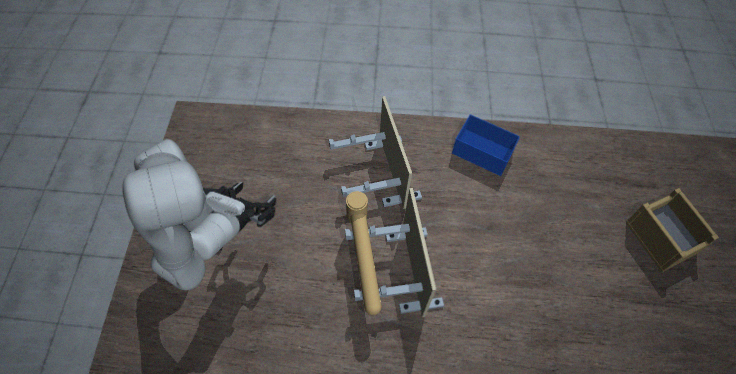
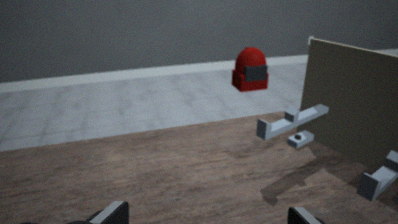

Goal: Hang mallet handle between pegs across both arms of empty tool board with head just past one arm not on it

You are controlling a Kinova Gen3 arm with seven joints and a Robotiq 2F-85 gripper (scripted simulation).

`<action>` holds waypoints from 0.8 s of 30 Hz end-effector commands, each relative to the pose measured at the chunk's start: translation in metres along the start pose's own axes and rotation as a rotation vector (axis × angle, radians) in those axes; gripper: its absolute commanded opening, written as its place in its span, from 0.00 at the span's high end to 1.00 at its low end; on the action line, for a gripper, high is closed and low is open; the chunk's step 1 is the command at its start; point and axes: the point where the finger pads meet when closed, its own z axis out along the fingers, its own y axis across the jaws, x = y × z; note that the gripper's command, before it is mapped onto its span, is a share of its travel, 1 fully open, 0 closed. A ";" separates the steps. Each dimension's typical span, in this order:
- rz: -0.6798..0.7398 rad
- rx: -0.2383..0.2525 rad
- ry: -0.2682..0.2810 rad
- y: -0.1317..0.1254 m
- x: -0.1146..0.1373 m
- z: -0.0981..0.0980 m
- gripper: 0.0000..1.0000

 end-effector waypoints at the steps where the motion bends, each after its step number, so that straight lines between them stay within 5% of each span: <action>1: -0.029 0.012 -0.023 0.004 0.002 0.000 0.00; 16: -0.139 0.078 -0.260 0.067 0.013 -0.004 0.00; 18: -0.139 0.078 -0.260 0.067 0.013 -0.004 0.00; 24: -0.200 0.114 -0.392 0.102 0.020 -0.006 0.00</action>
